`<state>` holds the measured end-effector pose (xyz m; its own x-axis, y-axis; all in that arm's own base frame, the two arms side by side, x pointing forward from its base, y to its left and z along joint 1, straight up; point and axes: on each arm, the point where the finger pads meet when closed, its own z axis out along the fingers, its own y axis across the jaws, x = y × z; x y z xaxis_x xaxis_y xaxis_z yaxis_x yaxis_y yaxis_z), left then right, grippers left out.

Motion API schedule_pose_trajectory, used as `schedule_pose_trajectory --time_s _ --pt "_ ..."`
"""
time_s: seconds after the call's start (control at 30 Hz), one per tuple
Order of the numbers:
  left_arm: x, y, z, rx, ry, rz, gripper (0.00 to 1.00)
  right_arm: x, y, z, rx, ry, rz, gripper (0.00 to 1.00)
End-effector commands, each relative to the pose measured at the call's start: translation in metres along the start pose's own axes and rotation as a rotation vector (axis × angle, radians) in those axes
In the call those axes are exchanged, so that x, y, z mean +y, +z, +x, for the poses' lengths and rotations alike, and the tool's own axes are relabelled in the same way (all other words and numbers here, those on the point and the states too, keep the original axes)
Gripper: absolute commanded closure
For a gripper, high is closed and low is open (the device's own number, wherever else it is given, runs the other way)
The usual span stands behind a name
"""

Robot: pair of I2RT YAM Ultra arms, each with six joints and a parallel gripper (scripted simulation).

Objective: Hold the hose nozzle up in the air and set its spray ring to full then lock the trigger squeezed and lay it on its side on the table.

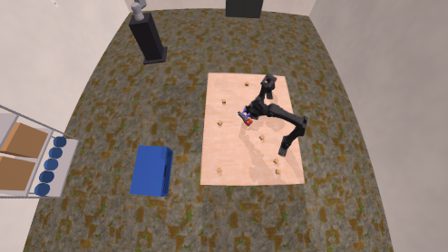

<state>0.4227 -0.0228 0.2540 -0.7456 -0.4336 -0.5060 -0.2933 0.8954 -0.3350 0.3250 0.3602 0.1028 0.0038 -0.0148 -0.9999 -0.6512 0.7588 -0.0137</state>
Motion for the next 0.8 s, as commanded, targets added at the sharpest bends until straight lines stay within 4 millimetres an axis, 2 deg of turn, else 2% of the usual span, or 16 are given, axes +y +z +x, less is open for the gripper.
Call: schedule_pose_trajectory --time_s 0.0,0.2,0.67,0.77 --pt "0.004 -0.003 0.009 0.055 -0.221 -0.136 0.63 0.004 0.005 -0.052 -0.163 0.043 -0.005 0.65" --pt "-0.001 -0.001 0.015 0.065 -0.308 -0.193 0.63 0.004 0.005 -0.052 -0.163 0.043 -0.005 0.65" --pt "-0.006 -0.001 0.040 0.005 -0.644 -0.453 0.63 0.004 0.005 -0.052 -0.163 0.043 -0.005 0.65" --pt "-0.007 -0.002 0.040 -0.004 -0.657 -0.462 0.63 0.004 0.005 -0.052 -0.163 0.043 -0.005 0.65"
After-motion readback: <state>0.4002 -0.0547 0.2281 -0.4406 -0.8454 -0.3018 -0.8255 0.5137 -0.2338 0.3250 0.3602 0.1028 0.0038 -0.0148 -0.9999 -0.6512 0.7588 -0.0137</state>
